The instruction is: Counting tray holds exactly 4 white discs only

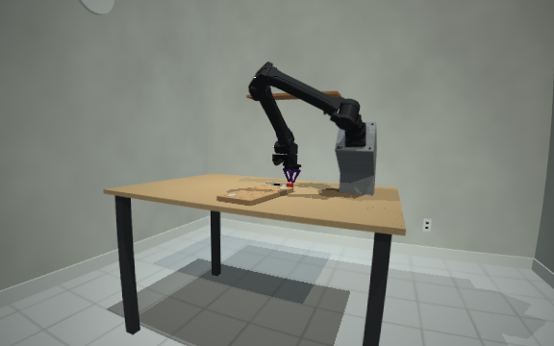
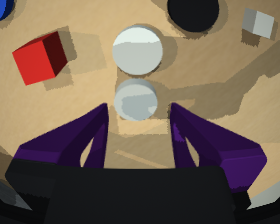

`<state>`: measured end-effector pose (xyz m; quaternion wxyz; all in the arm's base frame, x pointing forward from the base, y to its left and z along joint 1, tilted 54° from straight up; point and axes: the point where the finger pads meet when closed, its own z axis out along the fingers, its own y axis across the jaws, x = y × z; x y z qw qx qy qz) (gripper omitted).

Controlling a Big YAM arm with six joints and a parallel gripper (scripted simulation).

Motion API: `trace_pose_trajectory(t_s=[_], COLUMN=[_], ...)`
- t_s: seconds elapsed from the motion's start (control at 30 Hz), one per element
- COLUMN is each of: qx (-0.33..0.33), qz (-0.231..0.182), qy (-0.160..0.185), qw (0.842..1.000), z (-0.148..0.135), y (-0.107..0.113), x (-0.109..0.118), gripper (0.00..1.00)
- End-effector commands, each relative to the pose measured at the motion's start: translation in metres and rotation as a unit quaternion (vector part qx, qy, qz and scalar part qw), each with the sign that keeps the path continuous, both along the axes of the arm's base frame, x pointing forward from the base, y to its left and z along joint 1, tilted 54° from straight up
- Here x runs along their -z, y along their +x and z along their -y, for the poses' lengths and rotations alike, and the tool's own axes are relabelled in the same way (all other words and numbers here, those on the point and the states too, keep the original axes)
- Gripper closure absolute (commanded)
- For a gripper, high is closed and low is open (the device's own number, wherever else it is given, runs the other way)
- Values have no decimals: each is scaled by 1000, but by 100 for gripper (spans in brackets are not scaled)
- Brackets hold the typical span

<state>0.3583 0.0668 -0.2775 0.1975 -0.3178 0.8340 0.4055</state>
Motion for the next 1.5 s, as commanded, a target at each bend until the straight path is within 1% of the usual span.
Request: trace_pose_trajectory(t_s=[0.0, 0.53, 1.47], qx=[0, 0, 0], qz=[-7, -7, -6], qy=[3, 3, 3], qw=[1000, 1000, 1000], z=[-8, -15, -17], y=[-1, 0, 0], x=[6, 11, 12], gripper=[55, 55, 55])
